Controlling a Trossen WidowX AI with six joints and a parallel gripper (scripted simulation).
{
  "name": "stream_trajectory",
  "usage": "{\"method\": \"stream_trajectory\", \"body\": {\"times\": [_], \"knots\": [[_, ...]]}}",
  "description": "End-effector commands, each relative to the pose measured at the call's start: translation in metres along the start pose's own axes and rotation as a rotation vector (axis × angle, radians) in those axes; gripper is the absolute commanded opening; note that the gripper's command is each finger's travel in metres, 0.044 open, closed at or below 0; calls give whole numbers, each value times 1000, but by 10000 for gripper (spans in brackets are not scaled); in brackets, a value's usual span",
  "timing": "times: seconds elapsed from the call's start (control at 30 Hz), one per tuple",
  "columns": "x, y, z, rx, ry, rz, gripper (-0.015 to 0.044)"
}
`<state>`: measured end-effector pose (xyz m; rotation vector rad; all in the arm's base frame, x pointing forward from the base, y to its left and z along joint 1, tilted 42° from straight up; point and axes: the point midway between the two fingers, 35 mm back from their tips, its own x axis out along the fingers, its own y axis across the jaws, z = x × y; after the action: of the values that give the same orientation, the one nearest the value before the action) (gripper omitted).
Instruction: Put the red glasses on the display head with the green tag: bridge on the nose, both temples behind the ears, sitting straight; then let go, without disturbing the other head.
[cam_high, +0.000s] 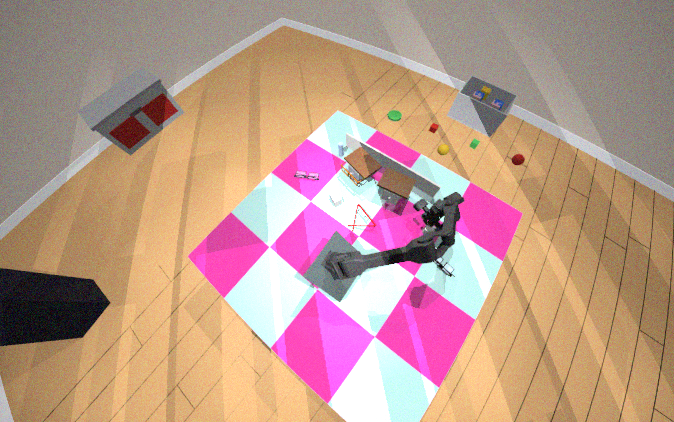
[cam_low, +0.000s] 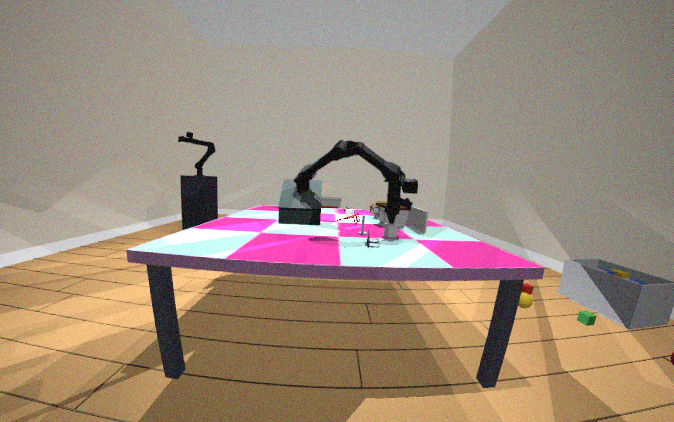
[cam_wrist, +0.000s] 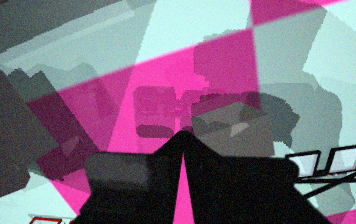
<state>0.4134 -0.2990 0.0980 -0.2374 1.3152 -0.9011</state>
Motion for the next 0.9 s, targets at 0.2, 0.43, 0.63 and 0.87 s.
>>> {"method": "stream_trajectory", "body": {"times": [0.2, 0.43, 0.63, 0.87], "knots": [[0, -2, 0, 0, 0, 0, 0], [1, -11, 0, -1, 2, 0, 0], [2, -20, 0, -2, 3, 0, 0], [2, -29, 0, -3, 4, 0, 0]]}}
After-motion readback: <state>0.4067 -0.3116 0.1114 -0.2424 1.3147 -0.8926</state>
